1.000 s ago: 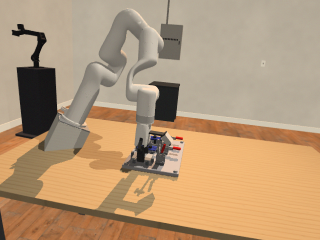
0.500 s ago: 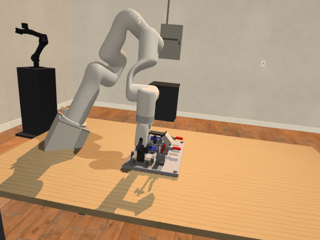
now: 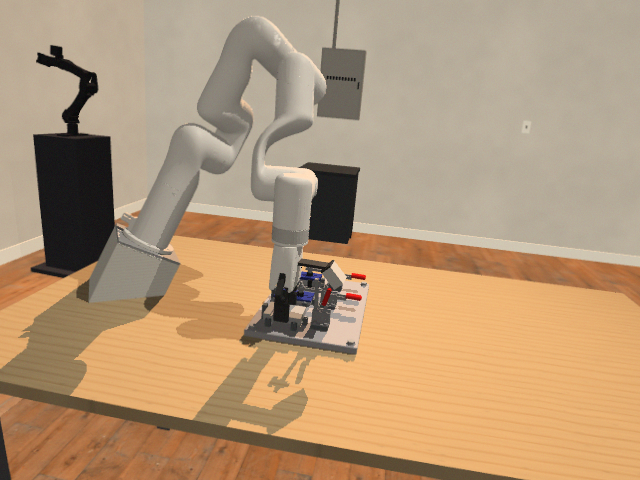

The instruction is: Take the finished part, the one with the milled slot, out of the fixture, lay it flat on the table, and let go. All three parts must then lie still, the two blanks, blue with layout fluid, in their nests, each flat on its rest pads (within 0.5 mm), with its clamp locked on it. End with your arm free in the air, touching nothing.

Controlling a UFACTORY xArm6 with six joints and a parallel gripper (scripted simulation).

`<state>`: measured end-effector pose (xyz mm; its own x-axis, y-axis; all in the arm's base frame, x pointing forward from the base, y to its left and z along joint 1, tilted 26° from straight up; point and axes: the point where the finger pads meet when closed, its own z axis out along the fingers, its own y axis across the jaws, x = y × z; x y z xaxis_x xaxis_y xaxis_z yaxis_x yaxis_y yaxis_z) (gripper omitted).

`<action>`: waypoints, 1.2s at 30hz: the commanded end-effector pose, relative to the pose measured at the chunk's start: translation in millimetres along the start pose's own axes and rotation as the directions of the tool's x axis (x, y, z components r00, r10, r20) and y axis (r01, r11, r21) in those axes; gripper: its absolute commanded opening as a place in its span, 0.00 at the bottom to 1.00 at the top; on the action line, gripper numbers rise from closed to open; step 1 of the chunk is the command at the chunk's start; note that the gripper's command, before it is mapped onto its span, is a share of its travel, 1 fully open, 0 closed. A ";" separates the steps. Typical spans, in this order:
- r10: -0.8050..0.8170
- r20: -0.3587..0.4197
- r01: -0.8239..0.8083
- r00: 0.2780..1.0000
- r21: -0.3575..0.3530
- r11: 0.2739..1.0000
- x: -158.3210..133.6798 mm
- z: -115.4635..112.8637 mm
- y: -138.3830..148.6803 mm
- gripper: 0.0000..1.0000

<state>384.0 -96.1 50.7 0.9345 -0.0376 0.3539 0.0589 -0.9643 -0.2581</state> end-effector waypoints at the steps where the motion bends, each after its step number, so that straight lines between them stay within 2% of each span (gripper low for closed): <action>1: -0.001 -0.003 0.001 1.000 -0.002 1.000 1.3 -3.6 0.4 0.00; 36: -0.001 -0.003 0.001 1.000 -0.002 1.000 1.2 -30.9 0.4 0.00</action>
<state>373.8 -103.7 76.9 0.9345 -0.0377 0.3540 0.0589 -0.9643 -0.2581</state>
